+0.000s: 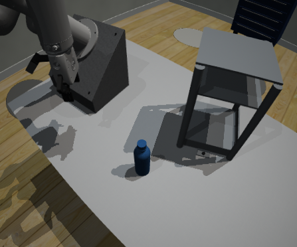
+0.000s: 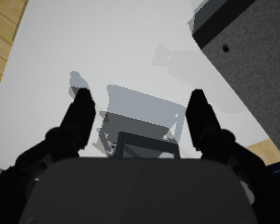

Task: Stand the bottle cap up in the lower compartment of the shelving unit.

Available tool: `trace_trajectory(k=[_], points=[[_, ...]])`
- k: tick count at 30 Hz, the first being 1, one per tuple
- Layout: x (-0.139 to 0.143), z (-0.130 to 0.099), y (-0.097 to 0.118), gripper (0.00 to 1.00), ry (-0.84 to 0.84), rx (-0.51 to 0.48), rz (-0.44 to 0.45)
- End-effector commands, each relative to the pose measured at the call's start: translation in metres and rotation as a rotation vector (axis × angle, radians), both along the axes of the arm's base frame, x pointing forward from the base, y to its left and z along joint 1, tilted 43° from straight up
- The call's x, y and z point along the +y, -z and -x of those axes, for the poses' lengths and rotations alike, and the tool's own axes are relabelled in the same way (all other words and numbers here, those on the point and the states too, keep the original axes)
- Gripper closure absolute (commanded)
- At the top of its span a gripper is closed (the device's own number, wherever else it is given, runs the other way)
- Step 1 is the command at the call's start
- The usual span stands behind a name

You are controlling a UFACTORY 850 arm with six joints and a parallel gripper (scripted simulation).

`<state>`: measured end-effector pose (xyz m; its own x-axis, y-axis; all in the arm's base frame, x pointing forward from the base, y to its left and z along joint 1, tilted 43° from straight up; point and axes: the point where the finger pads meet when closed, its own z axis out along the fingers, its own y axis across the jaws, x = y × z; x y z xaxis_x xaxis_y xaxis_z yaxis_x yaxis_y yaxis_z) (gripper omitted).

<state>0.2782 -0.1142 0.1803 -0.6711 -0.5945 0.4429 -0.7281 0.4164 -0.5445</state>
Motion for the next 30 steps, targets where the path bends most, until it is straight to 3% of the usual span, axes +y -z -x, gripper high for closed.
trace_trajectory(k=[1, 19, 21, 23, 25, 26, 28, 29, 30], points=[[0.0, 0.0, 0.0, 0.0, 0.0, -0.001, 0.0], [0.002, -0.002, -0.003, 0.0, -0.001, -0.005, 0.004], [0.012, -0.008, -0.02, 0.0, -0.002, -0.023, 0.025], [0.033, -0.013, -0.05, 0.0, -0.001, -0.047, 0.05], [0.033, -0.013, -0.05, 0.0, -0.001, -0.047, 0.05], [0.048, -0.013, -0.067, 0.0, 0.001, -0.055, 0.057], [0.048, -0.013, -0.067, 0.0, 0.001, -0.055, 0.057], [0.064, -0.009, -0.084, 0.0, 0.004, -0.056, 0.056], [0.064, -0.009, -0.084, 0.0, 0.004, -0.056, 0.056]])
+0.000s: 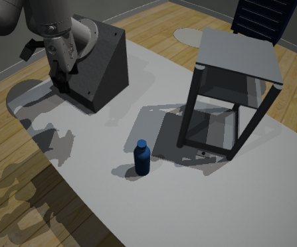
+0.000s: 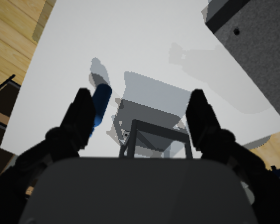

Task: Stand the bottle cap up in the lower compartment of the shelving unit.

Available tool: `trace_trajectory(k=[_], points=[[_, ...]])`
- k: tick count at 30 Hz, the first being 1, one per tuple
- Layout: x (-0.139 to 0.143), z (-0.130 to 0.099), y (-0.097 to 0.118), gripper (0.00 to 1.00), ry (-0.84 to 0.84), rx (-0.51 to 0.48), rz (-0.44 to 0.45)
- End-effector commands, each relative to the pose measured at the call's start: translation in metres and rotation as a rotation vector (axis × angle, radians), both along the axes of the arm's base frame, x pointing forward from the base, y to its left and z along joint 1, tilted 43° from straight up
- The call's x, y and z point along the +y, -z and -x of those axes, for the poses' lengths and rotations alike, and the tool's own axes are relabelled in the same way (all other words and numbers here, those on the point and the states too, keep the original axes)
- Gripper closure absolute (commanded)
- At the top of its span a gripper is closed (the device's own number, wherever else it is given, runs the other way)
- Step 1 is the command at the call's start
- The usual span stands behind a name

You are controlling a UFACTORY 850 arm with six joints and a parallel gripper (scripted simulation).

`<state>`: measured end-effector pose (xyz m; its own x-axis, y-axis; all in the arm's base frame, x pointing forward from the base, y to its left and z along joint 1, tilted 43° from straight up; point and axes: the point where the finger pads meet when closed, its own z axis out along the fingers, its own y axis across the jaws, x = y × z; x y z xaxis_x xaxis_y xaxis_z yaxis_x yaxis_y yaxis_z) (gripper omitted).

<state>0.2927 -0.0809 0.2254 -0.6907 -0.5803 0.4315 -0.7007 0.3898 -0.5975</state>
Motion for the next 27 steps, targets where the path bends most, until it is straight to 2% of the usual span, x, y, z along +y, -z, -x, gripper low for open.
trace_trajectory(k=[1, 4, 6, 9, 10, 14, 25, 27], points=[[0.031, 0.005, -0.039, 0.0, 0.009, -0.005, 0.015], [0.031, 0.005, -0.039, 0.0, 0.009, -0.005, 0.015], [0.062, 0.02, -0.067, 0.0, 0.011, 0.012, -0.004], [0.062, 0.02, -0.067, 0.0, 0.011, 0.012, -0.004], [0.074, 0.028, -0.077, 0.0, 0.009, 0.026, -0.018], [0.088, 0.039, -0.089, 0.0, 0.006, 0.046, -0.037], [0.091, 0.041, -0.091, 0.0, 0.005, 0.05, -0.041], [0.094, 0.03, -0.091, 0.0, 0.015, 0.039, -0.043]])
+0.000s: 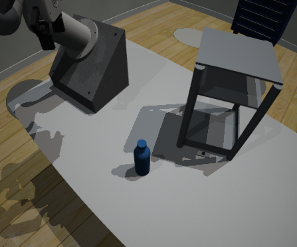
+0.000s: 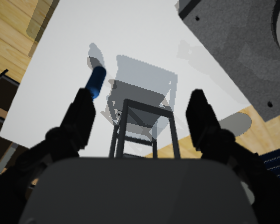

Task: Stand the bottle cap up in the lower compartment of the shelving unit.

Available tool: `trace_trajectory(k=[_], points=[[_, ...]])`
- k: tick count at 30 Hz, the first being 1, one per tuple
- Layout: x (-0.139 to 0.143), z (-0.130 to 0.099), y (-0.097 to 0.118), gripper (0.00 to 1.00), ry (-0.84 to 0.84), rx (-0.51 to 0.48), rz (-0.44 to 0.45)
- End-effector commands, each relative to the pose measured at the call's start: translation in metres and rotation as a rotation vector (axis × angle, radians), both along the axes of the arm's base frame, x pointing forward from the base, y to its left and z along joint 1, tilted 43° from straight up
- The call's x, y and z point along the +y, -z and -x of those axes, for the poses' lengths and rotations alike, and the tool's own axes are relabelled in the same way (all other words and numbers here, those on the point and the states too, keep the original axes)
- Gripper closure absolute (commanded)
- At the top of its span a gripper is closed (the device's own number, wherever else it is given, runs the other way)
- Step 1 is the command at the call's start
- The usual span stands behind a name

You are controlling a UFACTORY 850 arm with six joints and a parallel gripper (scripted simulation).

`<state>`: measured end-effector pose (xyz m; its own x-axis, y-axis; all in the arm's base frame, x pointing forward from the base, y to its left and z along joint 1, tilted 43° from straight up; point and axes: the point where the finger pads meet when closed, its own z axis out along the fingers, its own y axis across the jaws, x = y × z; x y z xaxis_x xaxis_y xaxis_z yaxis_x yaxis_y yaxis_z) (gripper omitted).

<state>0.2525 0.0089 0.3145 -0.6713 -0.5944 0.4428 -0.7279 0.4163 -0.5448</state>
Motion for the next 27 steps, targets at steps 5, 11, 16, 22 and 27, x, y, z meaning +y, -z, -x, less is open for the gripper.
trace_trajectory(k=[5, 11, 16, 22, 27], points=[[0.017, -0.084, 0.002, 0.0, 0.083, -0.089, -0.023], [0.02, -0.121, 0.008, 0.0, 0.109, -0.116, -0.03], [0.017, -0.182, 0.027, 0.0, 0.161, -0.166, -0.046], [0.006, -0.235, 0.052, 0.0, 0.204, -0.205, -0.061], [-0.004, -0.269, 0.071, 0.0, 0.231, -0.228, -0.071]])
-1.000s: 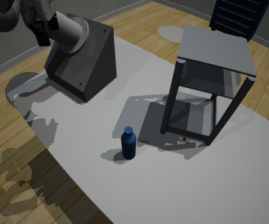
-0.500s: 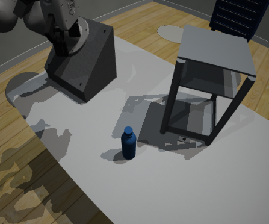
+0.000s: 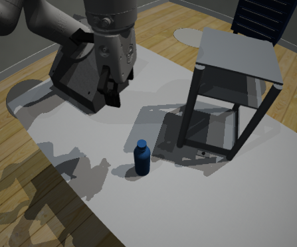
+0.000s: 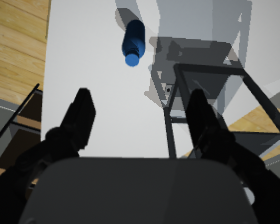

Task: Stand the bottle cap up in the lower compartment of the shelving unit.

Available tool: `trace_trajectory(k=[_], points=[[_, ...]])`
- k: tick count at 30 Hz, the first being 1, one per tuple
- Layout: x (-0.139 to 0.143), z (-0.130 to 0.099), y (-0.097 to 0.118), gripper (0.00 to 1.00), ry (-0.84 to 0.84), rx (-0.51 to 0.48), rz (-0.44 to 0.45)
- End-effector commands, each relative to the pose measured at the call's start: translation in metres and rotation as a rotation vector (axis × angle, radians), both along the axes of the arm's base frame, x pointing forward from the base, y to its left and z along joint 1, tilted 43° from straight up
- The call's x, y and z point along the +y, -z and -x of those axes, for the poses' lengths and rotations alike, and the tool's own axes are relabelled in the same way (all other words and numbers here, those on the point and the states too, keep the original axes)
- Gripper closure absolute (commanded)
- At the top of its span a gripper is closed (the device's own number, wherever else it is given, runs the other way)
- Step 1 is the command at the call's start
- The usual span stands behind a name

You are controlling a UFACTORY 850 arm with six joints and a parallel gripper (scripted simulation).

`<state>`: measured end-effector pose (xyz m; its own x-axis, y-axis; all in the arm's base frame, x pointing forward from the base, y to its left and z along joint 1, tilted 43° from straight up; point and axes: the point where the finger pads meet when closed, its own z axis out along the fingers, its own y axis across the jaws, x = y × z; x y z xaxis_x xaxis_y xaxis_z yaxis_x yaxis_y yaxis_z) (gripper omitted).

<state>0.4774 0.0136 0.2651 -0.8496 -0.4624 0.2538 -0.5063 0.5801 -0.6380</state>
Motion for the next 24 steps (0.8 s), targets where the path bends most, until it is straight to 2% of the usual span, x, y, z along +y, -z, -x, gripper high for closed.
trace_trajectory(k=[1, 2, 3, 22, 23, 24], points=[[-0.009, -0.044, 0.022, 0.0, 0.03, -0.025, -0.007], [-0.013, -0.057, 0.03, 0.0, 0.036, -0.031, -0.01], [-0.015, -0.06, 0.032, 0.0, 0.039, -0.033, -0.011], [-0.015, -0.06, 0.032, 0.0, 0.039, -0.033, -0.011], [-0.015, -0.06, 0.032, 0.26, 0.039, -0.033, -0.011], [-0.015, -0.06, 0.032, 0.26, 0.039, -0.033, -0.011]])
